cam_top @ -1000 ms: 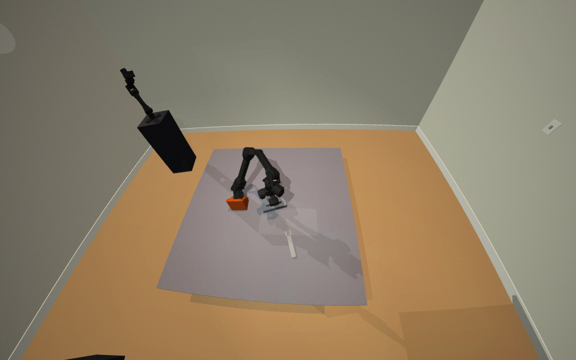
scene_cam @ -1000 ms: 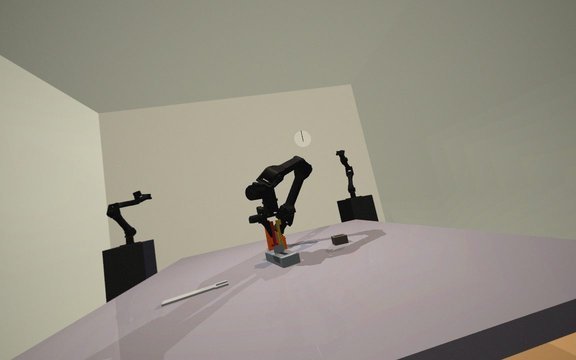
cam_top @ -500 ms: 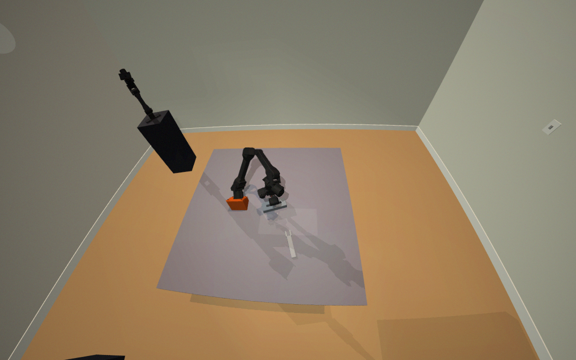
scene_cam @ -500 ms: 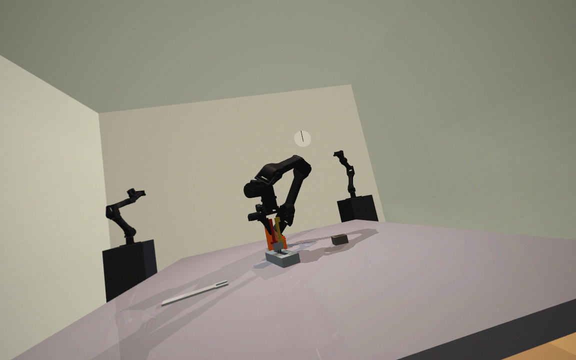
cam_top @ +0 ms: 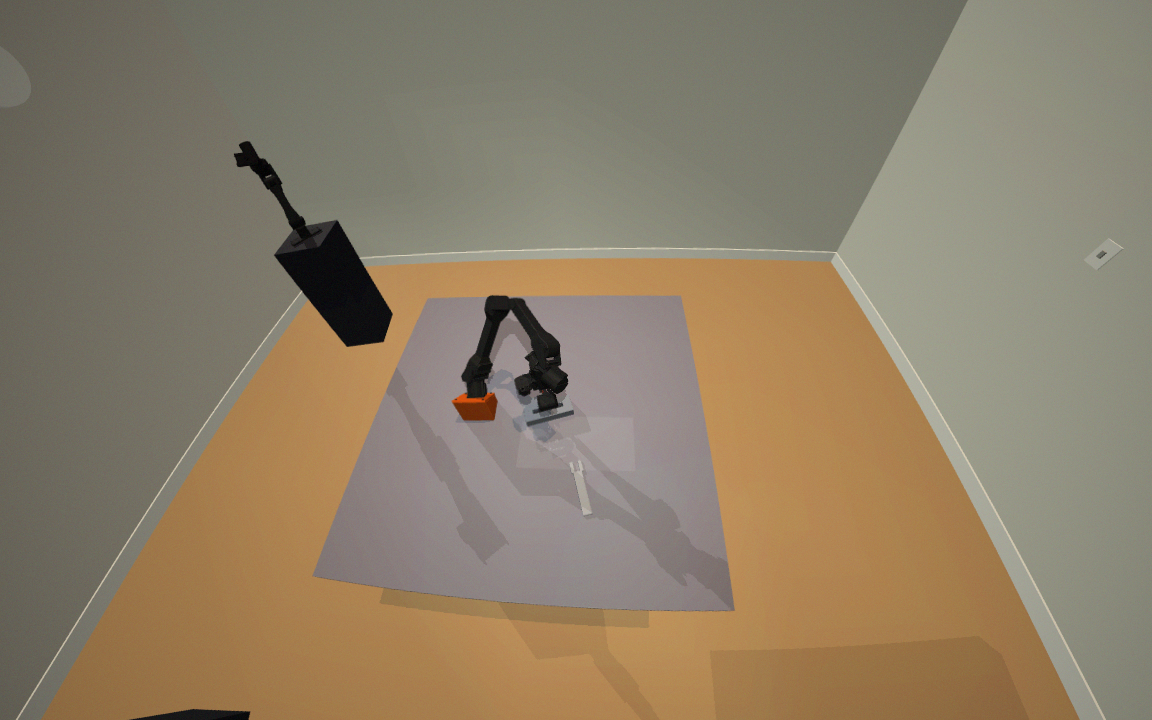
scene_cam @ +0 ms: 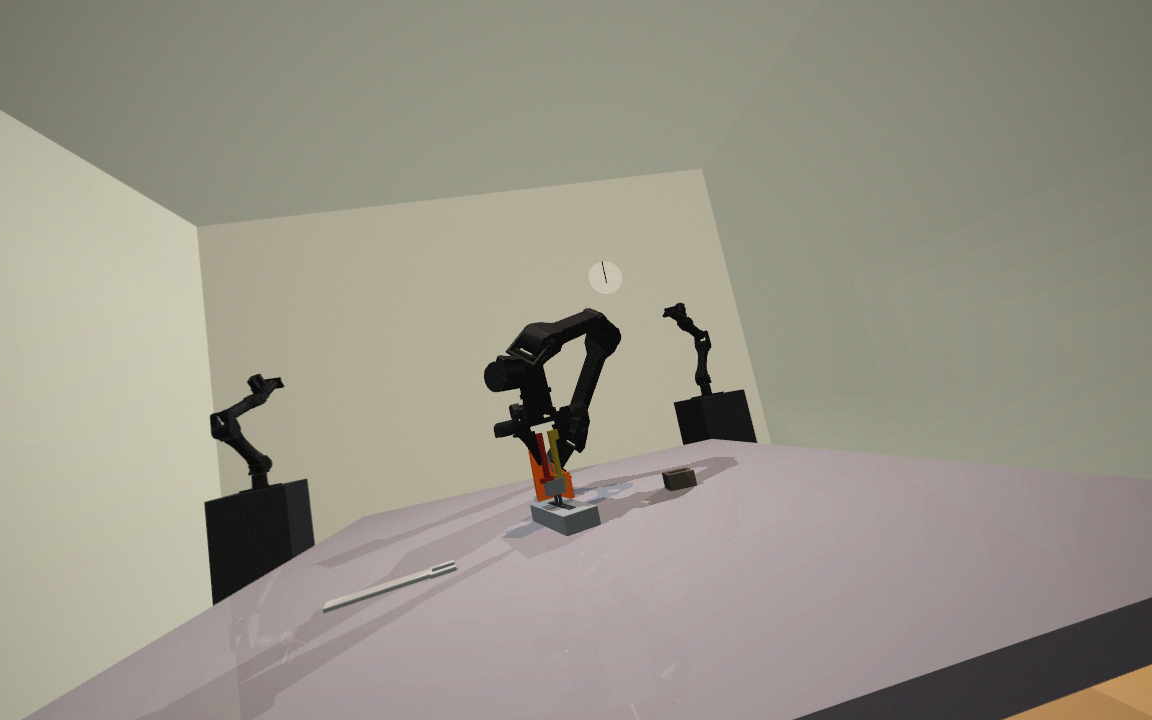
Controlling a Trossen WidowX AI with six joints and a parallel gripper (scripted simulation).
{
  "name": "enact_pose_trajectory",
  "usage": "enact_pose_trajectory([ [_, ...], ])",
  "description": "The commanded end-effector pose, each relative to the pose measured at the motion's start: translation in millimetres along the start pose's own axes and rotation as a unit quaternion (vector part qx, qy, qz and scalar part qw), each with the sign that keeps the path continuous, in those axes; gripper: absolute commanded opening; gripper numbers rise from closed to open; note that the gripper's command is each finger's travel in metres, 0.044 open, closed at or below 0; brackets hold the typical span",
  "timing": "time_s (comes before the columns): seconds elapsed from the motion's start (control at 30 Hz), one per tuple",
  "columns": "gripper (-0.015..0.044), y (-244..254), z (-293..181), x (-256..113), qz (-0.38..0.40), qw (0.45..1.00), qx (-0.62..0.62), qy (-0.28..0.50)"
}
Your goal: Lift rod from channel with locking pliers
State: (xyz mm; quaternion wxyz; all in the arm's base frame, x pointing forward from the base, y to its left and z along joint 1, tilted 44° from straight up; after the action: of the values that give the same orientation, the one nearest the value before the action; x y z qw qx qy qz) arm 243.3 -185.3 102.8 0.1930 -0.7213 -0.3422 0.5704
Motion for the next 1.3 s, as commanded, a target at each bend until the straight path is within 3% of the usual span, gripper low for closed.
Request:
enact_pose_trajectory([
  [0.0,0.0101,3,1,-8,0.006,1.000,-0.002,0.003],
  [0.47,0.0101,4,1,-17,0.004,1.000,-0.001,0.006],
  [1.27,0.0101,5,5,-45,0.008,0.997,-0.002,0.083],
])
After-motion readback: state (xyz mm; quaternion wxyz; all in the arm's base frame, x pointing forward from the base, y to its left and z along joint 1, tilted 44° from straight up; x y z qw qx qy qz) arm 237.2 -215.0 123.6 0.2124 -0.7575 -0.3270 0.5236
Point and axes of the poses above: the point midway between the two fingers, 35 mm back from their tips, its own x axis out along the fingers, its own y axis across the jaws, z = x × y, the point moved 10 cm from there along -x, back along the fingers, and after that the axes turned 6 degrees about -x, right-handed, at the moved point
